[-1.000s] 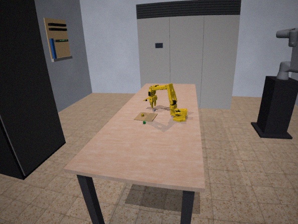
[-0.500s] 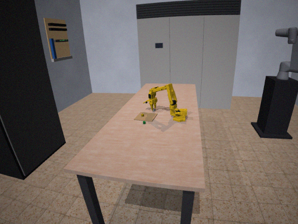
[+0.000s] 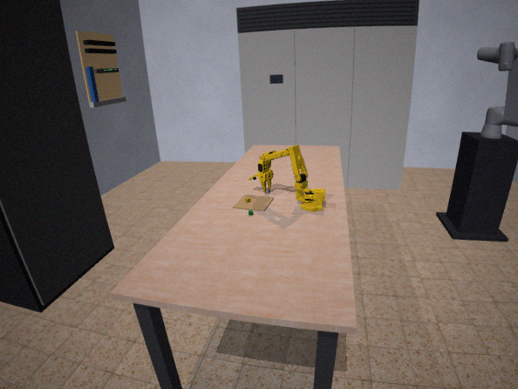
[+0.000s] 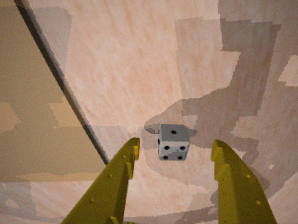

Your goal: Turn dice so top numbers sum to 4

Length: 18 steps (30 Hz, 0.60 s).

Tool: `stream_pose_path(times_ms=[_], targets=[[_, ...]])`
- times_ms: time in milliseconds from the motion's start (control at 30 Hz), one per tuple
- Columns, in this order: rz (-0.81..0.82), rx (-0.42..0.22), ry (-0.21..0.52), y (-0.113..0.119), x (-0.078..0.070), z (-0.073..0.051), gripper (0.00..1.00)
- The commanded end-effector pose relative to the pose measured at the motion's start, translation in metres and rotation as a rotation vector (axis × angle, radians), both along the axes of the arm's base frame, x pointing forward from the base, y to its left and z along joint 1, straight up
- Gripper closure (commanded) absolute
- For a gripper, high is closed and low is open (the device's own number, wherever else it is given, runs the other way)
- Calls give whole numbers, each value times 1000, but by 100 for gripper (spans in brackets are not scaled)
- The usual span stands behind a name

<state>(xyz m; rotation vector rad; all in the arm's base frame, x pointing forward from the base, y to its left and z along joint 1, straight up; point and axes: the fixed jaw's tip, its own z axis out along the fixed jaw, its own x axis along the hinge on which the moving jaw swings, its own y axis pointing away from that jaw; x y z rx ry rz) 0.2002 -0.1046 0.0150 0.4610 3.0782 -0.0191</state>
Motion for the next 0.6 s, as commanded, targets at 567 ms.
stream_pose_path(times_ms=[567], targets=[[-16, -14, -24, -8, 1, 4, 84]])
